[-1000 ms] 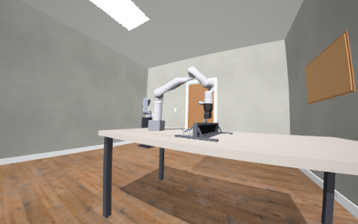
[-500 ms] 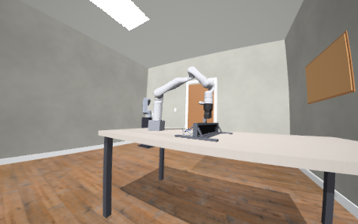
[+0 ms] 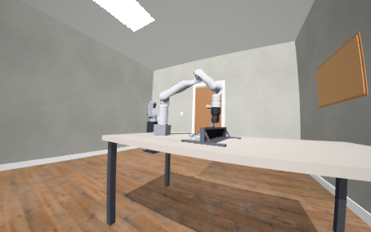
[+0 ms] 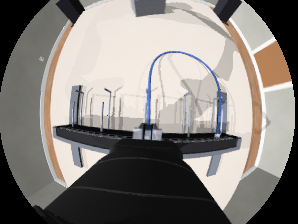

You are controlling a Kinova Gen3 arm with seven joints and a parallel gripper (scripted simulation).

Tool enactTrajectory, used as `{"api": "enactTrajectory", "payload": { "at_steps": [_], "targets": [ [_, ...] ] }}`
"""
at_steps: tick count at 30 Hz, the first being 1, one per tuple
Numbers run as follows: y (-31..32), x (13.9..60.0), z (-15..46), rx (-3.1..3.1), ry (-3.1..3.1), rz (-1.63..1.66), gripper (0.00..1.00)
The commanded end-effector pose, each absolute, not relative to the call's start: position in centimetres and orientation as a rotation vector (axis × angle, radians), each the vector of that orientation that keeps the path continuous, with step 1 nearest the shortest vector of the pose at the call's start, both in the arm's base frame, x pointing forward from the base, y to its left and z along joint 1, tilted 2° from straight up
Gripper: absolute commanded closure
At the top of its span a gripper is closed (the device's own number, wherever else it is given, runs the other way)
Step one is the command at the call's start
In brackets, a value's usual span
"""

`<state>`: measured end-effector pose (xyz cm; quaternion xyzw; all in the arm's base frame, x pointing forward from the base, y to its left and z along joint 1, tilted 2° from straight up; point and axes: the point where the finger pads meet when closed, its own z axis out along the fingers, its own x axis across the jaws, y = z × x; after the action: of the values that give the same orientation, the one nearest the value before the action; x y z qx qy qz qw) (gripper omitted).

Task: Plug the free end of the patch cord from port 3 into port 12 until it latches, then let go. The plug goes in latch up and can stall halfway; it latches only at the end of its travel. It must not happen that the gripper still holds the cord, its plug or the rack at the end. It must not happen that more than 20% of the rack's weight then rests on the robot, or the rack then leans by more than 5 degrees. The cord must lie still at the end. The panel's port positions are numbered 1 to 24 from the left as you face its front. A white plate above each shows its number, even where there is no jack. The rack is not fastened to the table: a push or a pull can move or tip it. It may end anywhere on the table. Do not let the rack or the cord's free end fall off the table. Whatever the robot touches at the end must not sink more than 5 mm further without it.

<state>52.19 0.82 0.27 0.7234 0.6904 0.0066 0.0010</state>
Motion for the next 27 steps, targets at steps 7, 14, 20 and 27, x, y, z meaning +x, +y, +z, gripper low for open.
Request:
{"api": "enactTrajectory", "payload": {
  "at_steps": [7,14,20,27],
  "targets": [
    [0.73,53.17,0.51,2.256,2.156,0.042,1.00],
    [0.72,53.30,0.53,2.254,2.155,0.045,1.00],
    [0.71,53.45,0.56,2.252,2.153,0.048,1.00],
    [0.70,53.61,0.59,2.249,2.151,0.051,1.00]
  ]
}}
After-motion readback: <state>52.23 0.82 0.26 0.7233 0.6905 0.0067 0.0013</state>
